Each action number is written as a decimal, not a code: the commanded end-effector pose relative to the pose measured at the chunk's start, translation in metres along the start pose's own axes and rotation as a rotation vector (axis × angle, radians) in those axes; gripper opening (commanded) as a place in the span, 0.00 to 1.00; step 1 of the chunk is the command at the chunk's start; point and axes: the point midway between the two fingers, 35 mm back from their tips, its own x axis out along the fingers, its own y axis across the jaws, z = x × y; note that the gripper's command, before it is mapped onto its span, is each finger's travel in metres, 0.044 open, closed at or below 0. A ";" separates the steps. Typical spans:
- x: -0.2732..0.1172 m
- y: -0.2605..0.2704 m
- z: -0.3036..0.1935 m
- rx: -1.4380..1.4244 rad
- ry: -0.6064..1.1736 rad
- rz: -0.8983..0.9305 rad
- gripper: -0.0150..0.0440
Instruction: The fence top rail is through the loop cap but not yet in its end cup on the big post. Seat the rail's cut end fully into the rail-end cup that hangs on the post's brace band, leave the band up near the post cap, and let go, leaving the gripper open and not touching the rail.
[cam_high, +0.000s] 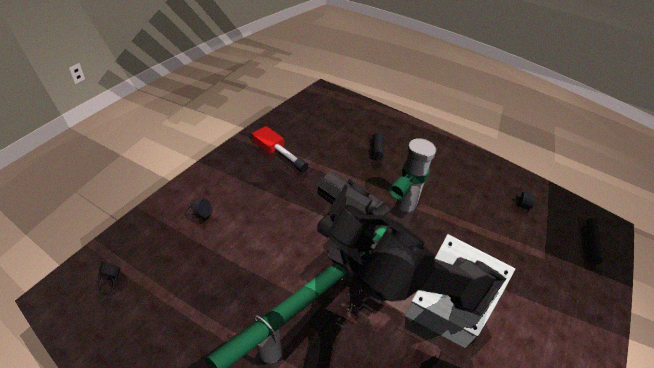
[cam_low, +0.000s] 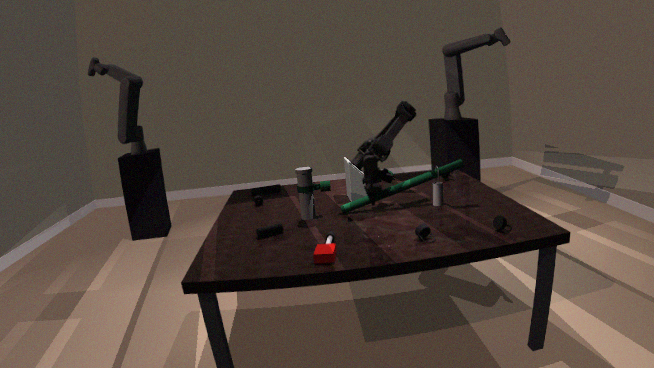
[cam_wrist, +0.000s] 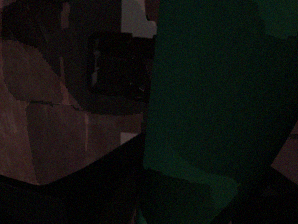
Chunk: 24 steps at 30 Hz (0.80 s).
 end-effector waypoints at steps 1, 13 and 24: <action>-0.007 -0.004 -0.001 -0.004 0.009 -0.011 0.25; -0.074 -0.008 -0.014 -0.023 0.250 -0.006 0.25; -0.068 -0.006 -0.012 -0.017 0.230 0.001 0.25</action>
